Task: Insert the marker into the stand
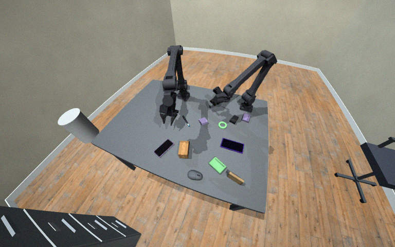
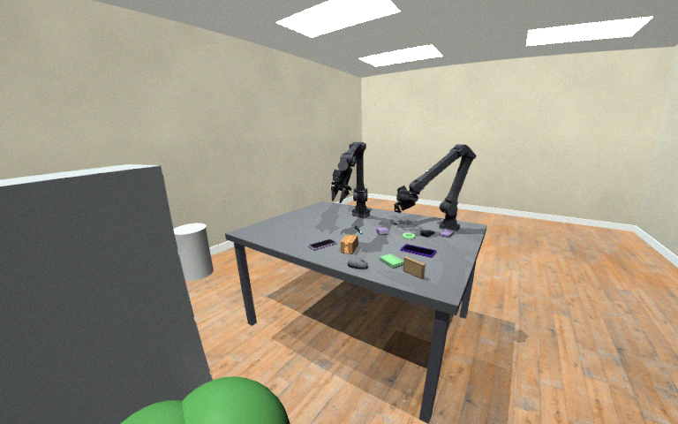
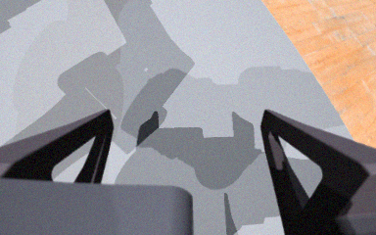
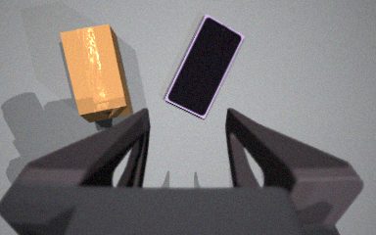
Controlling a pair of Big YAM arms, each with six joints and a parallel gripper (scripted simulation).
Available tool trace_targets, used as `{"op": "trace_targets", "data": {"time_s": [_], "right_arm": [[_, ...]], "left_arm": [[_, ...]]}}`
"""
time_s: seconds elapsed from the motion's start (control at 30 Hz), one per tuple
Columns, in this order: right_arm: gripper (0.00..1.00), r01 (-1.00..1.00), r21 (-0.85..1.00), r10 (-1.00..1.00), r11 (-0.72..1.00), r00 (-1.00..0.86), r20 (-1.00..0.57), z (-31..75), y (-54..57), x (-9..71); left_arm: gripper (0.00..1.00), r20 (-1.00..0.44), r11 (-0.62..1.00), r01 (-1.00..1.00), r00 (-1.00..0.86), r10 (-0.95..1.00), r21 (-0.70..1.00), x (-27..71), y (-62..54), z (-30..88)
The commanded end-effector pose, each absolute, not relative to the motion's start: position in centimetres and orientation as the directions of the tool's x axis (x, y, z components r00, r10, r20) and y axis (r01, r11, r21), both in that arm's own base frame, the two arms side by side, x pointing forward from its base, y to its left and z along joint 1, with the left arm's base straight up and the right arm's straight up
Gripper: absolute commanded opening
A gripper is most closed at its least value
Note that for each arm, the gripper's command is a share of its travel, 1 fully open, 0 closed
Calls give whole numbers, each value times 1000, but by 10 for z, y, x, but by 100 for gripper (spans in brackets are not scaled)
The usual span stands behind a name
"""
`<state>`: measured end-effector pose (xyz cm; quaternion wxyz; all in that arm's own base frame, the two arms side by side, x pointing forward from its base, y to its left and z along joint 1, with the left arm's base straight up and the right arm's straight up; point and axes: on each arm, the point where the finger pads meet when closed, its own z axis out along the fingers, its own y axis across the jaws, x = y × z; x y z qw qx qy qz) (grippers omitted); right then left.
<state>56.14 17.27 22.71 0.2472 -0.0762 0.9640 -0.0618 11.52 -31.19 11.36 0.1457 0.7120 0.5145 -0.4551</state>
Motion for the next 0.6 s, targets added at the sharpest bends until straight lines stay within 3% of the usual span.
{"op": "trace_targets", "data": {"time_s": [0.0, 0.33, 0.57], "right_arm": [[49, -181, -153, -235, 971, -830, -507, 244, 180, 549], [49, -257, -154, -300, 954, -825, -478, 223, 181, 529], [49, -343, -151, -374, 927, -817, -439, 194, 179, 500]], "left_arm": [[100, -826, -315, 940, 71, 559, -132, 180, -338, 161], [100, -799, -124, 988, -4, 602, -98, 239, -333, 162], [100, -817, 102, 995, -46, 574, 16, 314, -320, 208]]}}
